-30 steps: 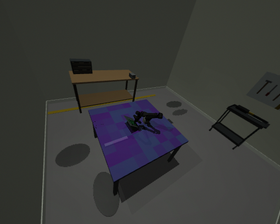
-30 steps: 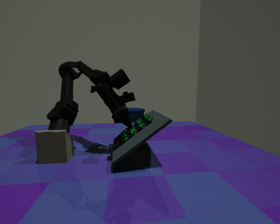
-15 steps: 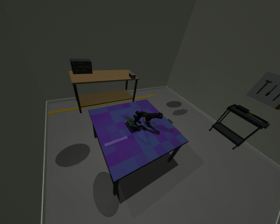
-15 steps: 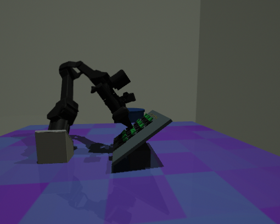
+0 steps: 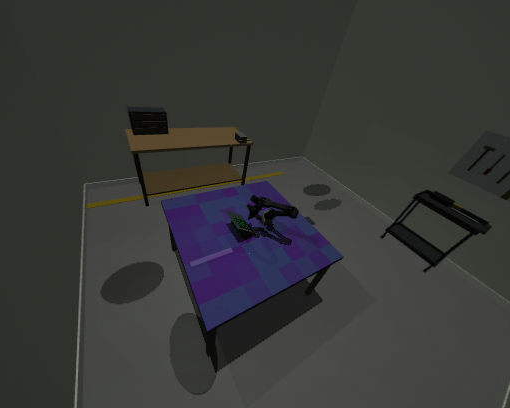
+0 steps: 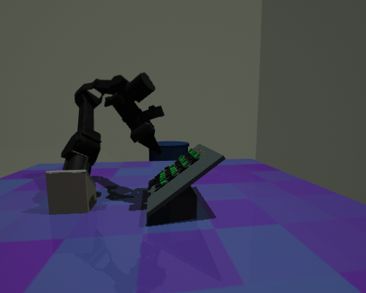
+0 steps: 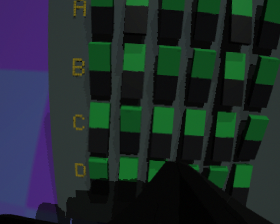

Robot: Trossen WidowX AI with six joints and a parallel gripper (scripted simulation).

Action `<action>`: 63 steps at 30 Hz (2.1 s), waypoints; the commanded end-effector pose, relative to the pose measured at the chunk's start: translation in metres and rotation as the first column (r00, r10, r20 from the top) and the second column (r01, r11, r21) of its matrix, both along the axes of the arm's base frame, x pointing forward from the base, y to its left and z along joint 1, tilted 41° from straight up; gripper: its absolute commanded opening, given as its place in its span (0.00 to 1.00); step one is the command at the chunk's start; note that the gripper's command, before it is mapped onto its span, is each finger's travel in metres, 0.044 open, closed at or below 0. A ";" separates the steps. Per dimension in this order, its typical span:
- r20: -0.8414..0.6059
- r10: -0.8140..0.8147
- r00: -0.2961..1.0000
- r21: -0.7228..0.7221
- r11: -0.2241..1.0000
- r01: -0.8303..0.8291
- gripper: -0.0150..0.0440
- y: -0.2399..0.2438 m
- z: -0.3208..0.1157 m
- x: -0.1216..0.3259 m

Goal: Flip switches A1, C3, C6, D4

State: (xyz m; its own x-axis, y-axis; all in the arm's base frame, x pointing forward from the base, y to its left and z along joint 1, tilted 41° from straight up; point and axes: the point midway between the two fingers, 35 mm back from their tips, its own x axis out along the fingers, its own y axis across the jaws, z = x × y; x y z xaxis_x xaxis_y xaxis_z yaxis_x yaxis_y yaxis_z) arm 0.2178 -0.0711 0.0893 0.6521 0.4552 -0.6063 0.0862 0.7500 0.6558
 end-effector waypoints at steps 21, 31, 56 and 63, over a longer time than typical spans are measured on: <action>-0.003 0.018 1.000 -0.009 1.000 -0.018 0.25 -0.036 -0.057 0.018; -0.002 0.018 1.000 -0.008 1.000 -0.018 0.25 -0.030 -0.064 0.026; -0.001 0.018 1.000 -0.008 1.000 -0.018 0.25 -0.024 -0.072 0.034; -0.001 0.018 1.000 -0.008 1.000 -0.018 0.25 -0.024 -0.072 0.035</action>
State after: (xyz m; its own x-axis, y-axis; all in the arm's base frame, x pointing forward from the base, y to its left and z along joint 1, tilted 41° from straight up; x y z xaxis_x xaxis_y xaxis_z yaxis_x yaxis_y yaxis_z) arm 0.2524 -0.0950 0.0185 0.6443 0.4653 -0.6069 0.0661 0.7568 0.6503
